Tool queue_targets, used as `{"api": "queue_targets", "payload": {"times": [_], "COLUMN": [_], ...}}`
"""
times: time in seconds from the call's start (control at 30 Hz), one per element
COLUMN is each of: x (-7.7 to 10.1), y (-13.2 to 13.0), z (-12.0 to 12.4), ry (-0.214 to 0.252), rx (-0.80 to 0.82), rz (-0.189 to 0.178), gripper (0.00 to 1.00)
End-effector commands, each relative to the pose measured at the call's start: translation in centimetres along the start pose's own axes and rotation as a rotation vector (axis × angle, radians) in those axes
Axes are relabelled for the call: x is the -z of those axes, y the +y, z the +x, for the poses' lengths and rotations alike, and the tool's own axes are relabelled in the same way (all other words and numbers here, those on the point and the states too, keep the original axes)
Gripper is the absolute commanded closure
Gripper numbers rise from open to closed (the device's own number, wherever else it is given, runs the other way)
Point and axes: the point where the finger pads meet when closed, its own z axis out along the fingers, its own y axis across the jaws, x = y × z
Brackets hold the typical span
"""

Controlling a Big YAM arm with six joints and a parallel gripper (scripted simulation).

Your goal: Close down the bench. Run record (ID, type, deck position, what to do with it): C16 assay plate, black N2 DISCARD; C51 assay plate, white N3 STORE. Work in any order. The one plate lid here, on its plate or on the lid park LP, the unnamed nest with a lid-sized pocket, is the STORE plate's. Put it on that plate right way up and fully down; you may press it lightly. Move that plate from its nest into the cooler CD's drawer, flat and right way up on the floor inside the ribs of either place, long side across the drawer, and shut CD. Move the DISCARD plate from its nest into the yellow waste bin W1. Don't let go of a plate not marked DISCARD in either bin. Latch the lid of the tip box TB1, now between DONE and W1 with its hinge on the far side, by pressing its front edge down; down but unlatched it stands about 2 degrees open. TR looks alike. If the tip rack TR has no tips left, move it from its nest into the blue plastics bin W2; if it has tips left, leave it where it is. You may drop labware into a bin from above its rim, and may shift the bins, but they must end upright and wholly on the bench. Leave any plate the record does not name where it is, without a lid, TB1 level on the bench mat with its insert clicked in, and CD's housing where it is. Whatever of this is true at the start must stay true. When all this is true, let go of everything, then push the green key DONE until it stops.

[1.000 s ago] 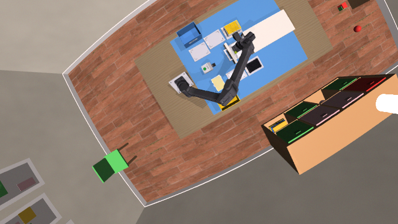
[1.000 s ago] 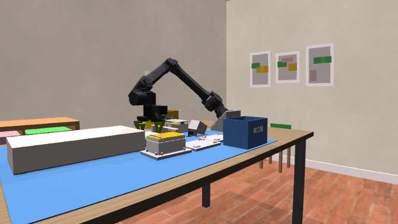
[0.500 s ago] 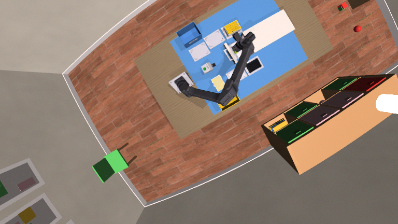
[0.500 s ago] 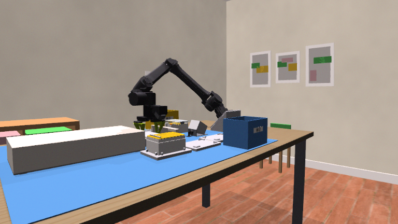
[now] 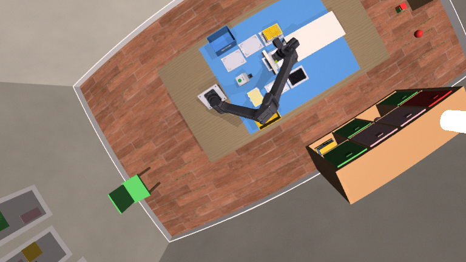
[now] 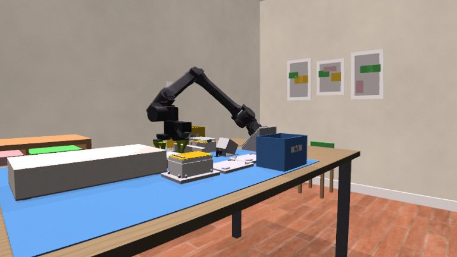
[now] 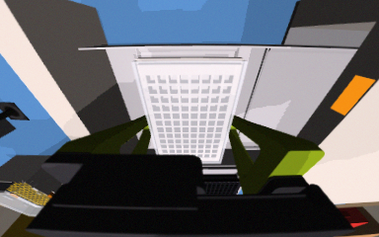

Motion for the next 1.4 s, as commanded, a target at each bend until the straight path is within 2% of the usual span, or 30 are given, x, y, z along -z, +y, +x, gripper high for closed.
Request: {"api": "queue_targets", "payload": {"times": [0.0,0.73,0.9,1.1,1.37], "x": [-0.7,-1.7,-1.3,-2.0,-1.5], "y": [0.0,0.1,0.1,0.1,0.1], "z": [-0.4,-0.2,-0.7,-0.2,-0.7], "ry": [0.001,0.001,0.0,0.001,0.0], "rx": [0.009,0.004,0.013,0.004,0.011], "rz": [0.001,-0.004,0.005,-0.003,0.005], "gripper": [1.0,1.0,1.0,1.0,1.0]}}
